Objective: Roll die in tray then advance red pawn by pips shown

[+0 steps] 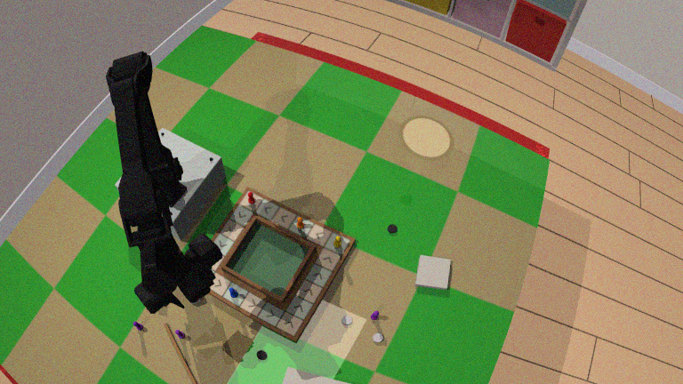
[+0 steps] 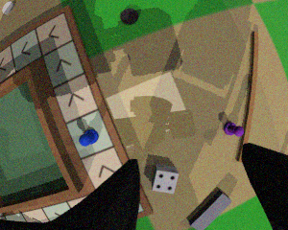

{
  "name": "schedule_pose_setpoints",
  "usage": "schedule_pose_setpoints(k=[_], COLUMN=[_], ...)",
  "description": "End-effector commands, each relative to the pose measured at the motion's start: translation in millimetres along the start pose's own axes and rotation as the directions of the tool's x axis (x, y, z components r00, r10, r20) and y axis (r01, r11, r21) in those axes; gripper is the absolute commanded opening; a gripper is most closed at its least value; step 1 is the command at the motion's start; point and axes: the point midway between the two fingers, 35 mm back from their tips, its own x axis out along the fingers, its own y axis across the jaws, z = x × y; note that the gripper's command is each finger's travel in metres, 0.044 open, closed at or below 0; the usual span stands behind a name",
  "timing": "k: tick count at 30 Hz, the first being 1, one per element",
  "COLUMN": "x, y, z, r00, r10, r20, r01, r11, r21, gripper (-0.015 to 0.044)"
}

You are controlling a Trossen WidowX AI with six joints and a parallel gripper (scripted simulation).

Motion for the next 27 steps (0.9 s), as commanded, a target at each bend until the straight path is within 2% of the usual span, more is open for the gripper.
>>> schedule_pose_setpoints(k=[1,4,13,27], x=[49.1,60.9,63.7,88.9], y=[8.7,13.6,11.6,13.2], z=[-52.5,-72.1,-67.2,-73.9], r00=[0.977,0.96,0.96,0.96], r10=[0.053,0.071,0.071,0.071], r20=[-0.209,-0.271,-0.27,-0.27], r01=[0.001,0.02,0.02,0.02], r11=[0.968,0.947,0.947,0.947], r21=[0.25,0.321,0.321,0.321], gripper=[0.0275,0.0275,0.0275,0.0275])
